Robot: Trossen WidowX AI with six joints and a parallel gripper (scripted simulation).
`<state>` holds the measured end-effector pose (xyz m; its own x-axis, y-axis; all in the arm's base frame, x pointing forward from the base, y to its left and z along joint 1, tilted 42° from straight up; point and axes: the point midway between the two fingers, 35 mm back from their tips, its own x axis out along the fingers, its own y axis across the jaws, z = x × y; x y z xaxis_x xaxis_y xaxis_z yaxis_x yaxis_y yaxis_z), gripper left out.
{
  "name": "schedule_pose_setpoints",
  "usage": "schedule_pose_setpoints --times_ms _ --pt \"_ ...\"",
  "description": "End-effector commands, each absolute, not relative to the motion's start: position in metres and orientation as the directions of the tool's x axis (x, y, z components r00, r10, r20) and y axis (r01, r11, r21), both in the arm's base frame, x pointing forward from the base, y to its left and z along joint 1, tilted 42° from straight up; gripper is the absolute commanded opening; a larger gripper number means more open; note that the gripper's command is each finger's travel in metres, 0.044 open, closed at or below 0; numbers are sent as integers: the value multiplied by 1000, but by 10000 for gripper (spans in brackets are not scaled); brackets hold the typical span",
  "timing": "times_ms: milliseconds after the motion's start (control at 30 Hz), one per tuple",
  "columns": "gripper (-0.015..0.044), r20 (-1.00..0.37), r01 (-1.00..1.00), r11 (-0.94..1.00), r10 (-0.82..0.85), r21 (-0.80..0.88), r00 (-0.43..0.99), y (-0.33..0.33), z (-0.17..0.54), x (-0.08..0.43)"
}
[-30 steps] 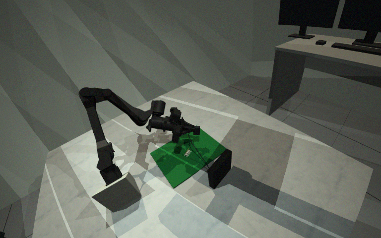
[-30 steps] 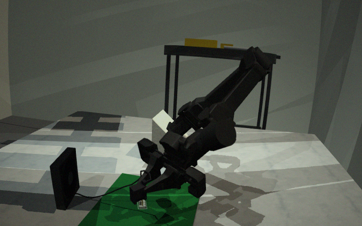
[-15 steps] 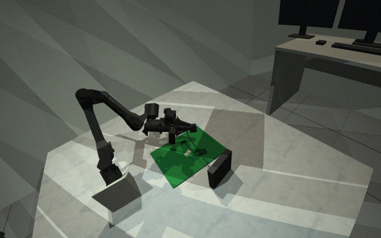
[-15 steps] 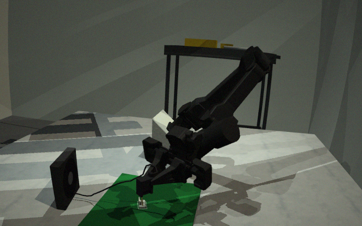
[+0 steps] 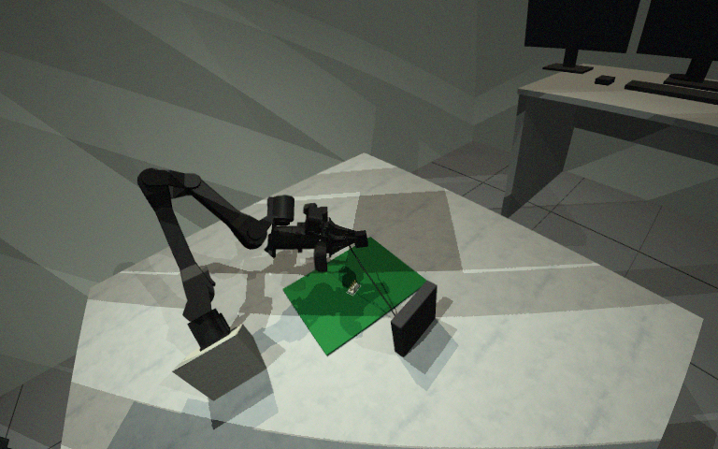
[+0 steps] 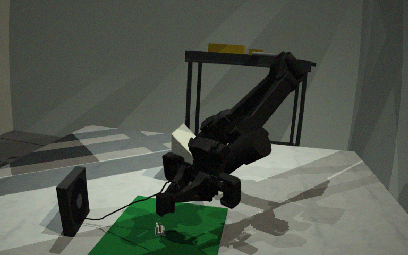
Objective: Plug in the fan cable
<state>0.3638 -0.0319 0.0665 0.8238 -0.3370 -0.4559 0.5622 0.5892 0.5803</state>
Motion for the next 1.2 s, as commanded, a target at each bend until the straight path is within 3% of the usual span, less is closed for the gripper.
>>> schedule_pose_setpoints --times_ms 0,1167 --pt "0 -456 559 594 -333 579 826 -32 68 364" --pt "0 -457 565 585 -340 582 822 -21 62 362"
